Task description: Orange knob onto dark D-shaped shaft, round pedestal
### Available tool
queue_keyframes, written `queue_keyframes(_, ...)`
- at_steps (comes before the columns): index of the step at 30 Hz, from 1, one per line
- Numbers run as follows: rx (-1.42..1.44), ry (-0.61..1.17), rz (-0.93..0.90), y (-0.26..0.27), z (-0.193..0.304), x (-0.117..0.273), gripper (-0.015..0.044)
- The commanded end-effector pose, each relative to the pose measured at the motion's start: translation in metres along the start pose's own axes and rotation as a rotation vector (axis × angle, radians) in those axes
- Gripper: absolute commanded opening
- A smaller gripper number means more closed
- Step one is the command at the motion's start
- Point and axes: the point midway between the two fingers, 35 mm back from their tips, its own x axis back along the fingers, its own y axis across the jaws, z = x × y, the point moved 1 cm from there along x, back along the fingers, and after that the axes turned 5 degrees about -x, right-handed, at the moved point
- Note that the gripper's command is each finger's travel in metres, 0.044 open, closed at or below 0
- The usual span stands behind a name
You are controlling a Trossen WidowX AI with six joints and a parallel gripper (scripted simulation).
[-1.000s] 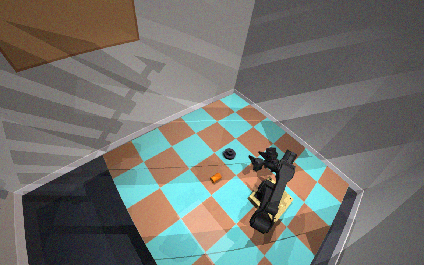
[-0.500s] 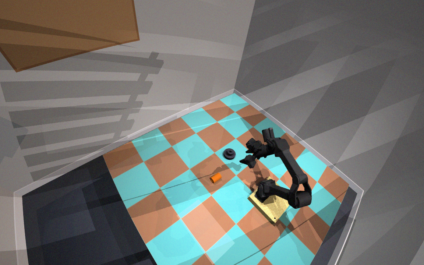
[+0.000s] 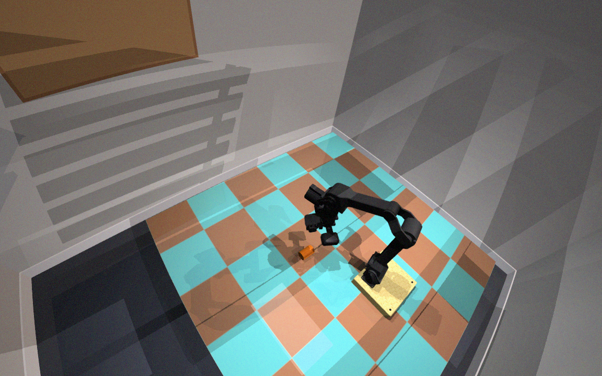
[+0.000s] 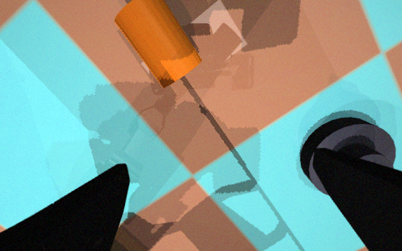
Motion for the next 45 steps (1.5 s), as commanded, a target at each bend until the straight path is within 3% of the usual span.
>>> queue_keyframes(1, 0.233, 0.163, 0.041, 0.018, -0.034, -0.020, 0.0440)
queue_keyframes(8, 0.517, 0.334, 0.129, 0.052, -0.069, -0.043, 0.0440)
queue_keyframes(45, 0.517, 0.334, 0.129, 0.052, -0.069, -0.104, 0.0440)
